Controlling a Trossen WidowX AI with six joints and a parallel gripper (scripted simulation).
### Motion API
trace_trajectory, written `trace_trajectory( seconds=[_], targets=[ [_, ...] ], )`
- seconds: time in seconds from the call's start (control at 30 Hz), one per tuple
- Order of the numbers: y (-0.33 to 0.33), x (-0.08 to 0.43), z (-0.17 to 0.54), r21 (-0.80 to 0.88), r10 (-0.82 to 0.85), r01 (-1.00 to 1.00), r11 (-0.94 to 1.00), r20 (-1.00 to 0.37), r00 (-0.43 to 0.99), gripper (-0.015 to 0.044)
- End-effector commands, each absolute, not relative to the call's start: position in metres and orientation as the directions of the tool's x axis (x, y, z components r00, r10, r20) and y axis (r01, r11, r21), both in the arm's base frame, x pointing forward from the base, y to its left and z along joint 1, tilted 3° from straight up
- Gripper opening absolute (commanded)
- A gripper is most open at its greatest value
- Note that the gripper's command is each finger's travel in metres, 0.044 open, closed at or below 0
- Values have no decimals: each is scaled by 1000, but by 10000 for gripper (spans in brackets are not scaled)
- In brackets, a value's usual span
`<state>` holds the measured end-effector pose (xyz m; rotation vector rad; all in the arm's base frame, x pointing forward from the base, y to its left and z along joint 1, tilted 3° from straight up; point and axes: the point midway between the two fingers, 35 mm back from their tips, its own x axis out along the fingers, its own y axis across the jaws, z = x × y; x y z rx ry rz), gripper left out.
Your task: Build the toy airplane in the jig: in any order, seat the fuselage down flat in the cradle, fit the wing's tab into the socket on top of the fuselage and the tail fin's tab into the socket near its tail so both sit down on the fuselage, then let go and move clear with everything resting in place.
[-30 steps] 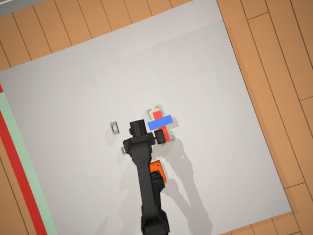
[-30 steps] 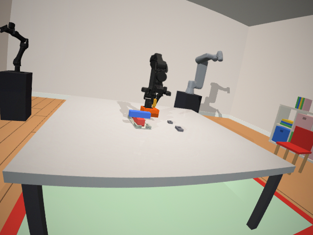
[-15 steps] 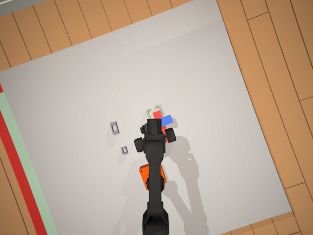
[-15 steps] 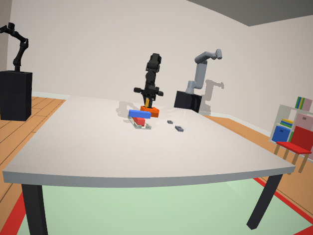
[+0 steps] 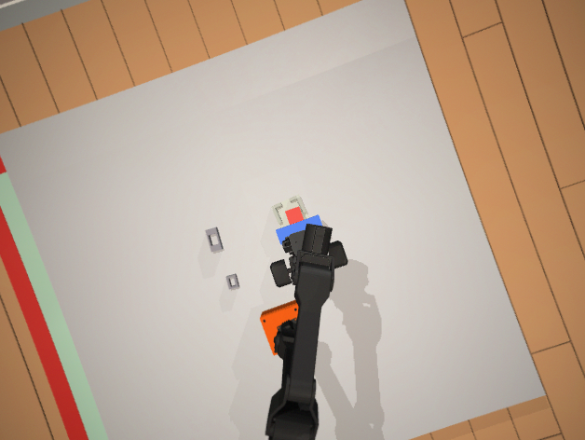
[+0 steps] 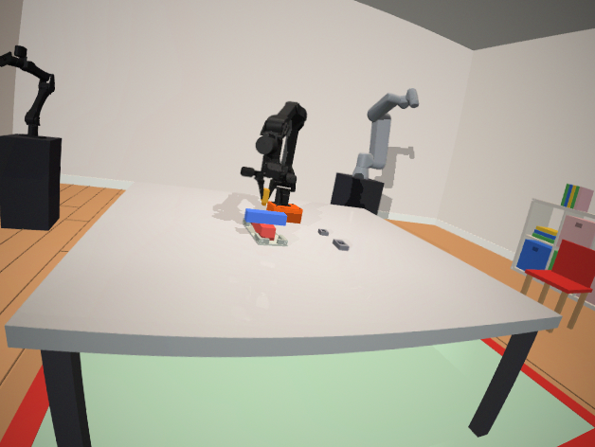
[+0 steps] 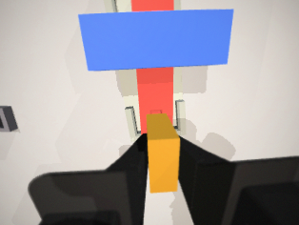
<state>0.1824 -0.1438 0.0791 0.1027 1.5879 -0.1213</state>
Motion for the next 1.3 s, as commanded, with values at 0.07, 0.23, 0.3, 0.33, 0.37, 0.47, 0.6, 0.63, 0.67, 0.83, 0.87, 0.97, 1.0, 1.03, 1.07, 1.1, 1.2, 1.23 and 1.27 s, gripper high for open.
trace_trajectory(
  seconds=[0.07,0.23,0.3,0.33,0.37,0.47,0.6,0.63,0.67,0.83,0.87,0.97,1.0,1.03,1.07,1.1,1.2,1.23,1.27],
  targets=[
    [-148,175,75,-12,-8,131,991,-999,-31,67],
    [-148,175,75,-12,-8,131,991,-999,-31,67],
    [-148,175,75,-12,-8,131,991,-999,-31,67],
    [-148,175,75,-12,-8,131,991,-999,-31,67],
    [-148,175,75,-12,-8,131,991,-999,-31,67],
    [-148,175,75,-12,-8,131,991,-999,-31,67],
    [-148,175,75,-12,-8,131,991,-999,-31,67],
    [-148,175,75,-12,-8,131,991,-999,-31,67],
    [-148,175,75,-12,-8,131,991,-999,-31,67],
    [-148,175,75,-12,-8,131,991,-999,-31,67],
    [-148,175,75,-12,-8,131,991,-999,-31,67],
    [-148,174,74,-12,-8,131,991,-999,-31,67],
    [-148,174,74,-12,-8,131,991,-999,-31,67],
    [-148,174,74,-12,-8,131,991,-999,-31,67],
    [-148,174,74,-12,-8,131,991,-999,-31,67],
    [-148,174,74,-12,-8,131,991,-999,-31,67],
    [-148,174,70,-12,-8,131,991,-999,-31,67],
    [-149,175,68,-12,-8,131,991,-999,-31,67],
    [-149,175,67,-12,-8,131,991,-999,-31,67]
  ],
)
